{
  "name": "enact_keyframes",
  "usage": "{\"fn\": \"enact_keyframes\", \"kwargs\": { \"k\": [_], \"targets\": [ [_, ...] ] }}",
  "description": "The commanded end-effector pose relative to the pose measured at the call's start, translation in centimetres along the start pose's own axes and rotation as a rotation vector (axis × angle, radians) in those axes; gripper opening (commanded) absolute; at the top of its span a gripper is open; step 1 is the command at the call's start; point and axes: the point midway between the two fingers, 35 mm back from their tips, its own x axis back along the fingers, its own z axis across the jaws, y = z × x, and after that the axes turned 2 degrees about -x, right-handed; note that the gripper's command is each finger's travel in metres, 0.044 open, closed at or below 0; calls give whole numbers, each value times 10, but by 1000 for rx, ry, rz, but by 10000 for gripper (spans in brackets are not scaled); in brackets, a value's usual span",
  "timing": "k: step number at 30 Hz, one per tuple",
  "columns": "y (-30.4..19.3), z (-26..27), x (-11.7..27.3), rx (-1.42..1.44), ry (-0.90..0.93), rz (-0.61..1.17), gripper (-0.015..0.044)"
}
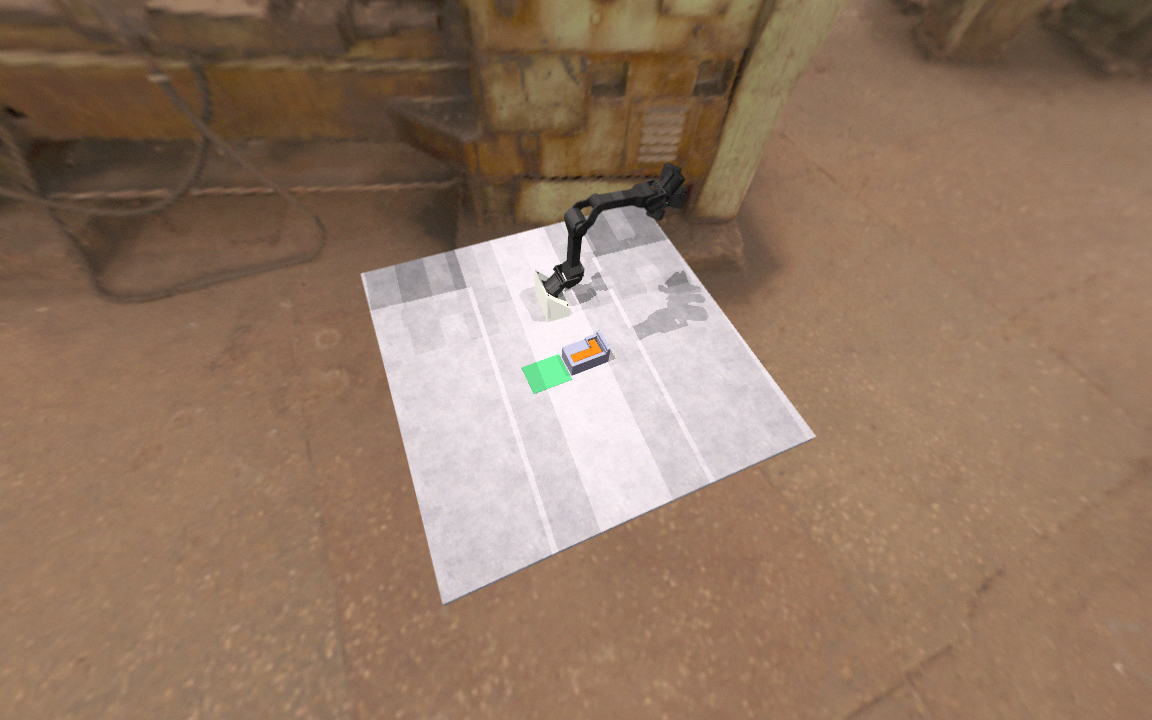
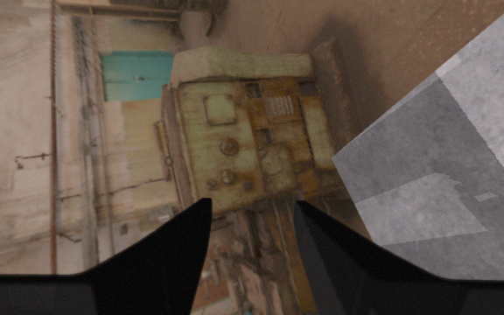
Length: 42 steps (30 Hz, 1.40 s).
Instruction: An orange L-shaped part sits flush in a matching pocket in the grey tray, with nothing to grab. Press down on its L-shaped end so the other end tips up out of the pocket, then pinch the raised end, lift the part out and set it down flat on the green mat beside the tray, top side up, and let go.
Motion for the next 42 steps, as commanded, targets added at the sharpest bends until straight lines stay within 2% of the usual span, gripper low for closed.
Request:
{"fn": "enact_keyframes", "kwargs": {
  "k": [1,5,9,11,15,22,32,42],
  "targets": [
    [35,-68,-17,50,-226,-90,180],
    [74,-120,-10,43,-403,-211,180],
    [102,-172,8,59,-577,-253,180],
    [121,-191,27,35,-661,-326,180],
    [141,-231,58,43,-803,-352,180],
    [162,-302,145,-55,-1059,-382,180],
    [133,-365,286,-298,-1247,-389,180],
    [47,-380,400,-549,-1169,-477,180]
  ]
}}
